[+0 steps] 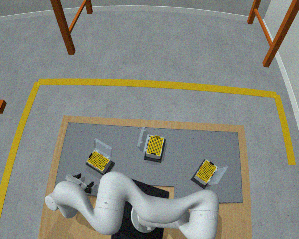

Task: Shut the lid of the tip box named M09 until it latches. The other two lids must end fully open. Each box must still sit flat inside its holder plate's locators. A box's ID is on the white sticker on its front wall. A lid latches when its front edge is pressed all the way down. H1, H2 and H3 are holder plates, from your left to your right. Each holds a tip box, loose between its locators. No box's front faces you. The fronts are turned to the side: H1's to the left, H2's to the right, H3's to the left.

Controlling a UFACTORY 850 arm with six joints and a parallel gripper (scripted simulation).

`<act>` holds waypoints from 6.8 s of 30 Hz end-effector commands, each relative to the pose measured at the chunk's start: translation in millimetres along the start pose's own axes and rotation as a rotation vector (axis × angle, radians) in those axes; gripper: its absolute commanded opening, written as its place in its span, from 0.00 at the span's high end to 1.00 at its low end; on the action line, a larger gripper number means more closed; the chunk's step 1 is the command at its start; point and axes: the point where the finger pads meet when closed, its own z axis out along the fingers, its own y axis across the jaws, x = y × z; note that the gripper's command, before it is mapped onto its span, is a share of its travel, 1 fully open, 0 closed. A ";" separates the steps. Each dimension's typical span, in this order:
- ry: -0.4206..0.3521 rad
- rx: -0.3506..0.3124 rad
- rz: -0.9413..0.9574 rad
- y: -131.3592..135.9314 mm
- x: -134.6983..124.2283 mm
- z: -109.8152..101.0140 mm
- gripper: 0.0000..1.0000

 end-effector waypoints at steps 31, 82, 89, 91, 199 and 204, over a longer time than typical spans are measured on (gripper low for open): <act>-0.001 0.001 0.001 -0.7 88.9 -89.3 0.00; -0.001 -0.210 0.213 -12.8 183.0 -64.2 1.00; 0.000 -0.211 0.213 -17.7 208.6 -40.8 1.00; 0.000 -0.211 0.214 -19.2 215.9 -34.1 1.00; -0.785 0.001 0.001 6.2 270.3 116.5 1.00; -0.785 0.001 0.001 6.2 269.5 115.4 1.00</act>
